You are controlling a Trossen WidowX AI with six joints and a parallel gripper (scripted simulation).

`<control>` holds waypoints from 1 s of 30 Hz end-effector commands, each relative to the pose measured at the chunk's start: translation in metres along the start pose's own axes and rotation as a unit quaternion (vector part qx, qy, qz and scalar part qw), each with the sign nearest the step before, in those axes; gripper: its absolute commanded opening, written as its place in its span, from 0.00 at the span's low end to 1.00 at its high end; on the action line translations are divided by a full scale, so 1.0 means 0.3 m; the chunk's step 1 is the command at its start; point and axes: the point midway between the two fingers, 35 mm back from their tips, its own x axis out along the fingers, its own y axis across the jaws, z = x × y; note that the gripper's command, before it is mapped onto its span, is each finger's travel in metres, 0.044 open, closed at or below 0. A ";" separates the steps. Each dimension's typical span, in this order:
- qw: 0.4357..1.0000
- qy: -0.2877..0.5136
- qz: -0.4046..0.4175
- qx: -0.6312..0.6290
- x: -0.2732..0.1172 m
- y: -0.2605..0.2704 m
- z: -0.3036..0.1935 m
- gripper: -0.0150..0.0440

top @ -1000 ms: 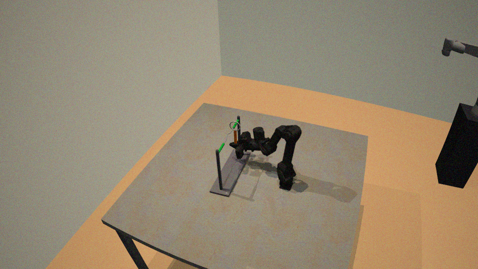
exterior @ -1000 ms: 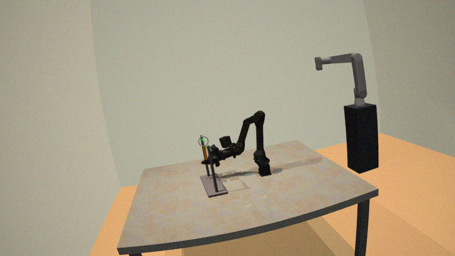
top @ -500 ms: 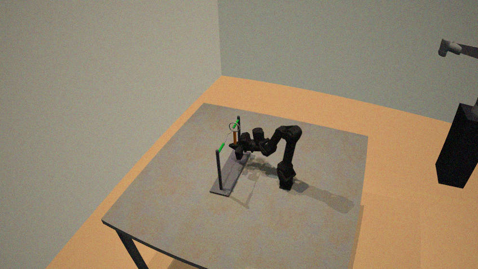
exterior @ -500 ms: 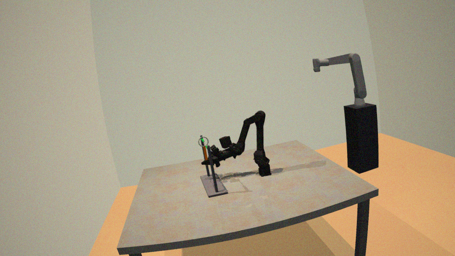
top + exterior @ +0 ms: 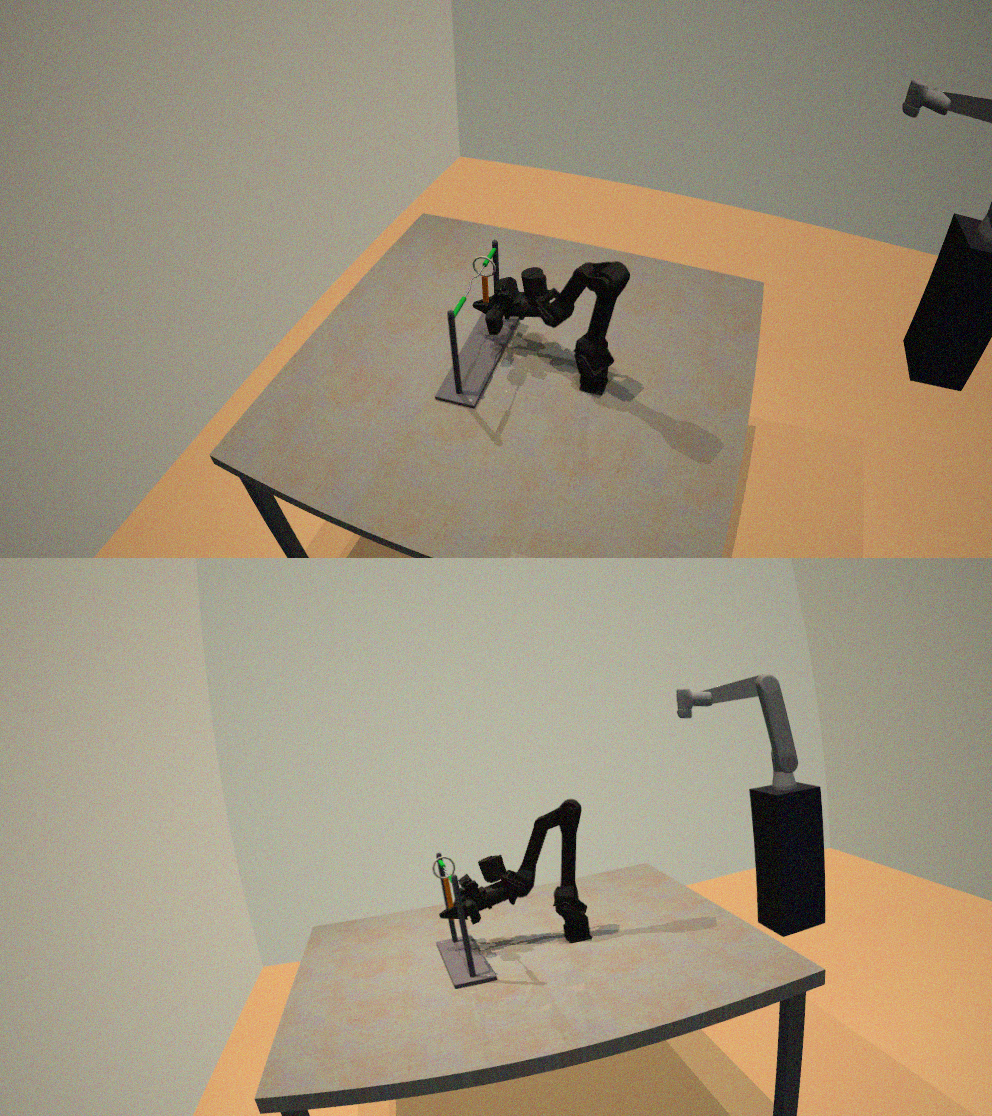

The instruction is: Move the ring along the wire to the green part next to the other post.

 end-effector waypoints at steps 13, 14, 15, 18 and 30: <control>1.000 -0.001 -0.001 0.004 -0.002 0.057 0.007 0.00; 1.000 -0.001 -0.001 0.004 -0.002 0.060 0.007 0.00; 1.000 -0.001 -0.001 0.005 -0.002 0.064 0.007 0.00; 1.000 -0.001 -0.003 0.007 -0.001 0.075 0.007 0.00; 0.999 -0.001 -0.018 0.027 0.000 0.127 0.009 0.00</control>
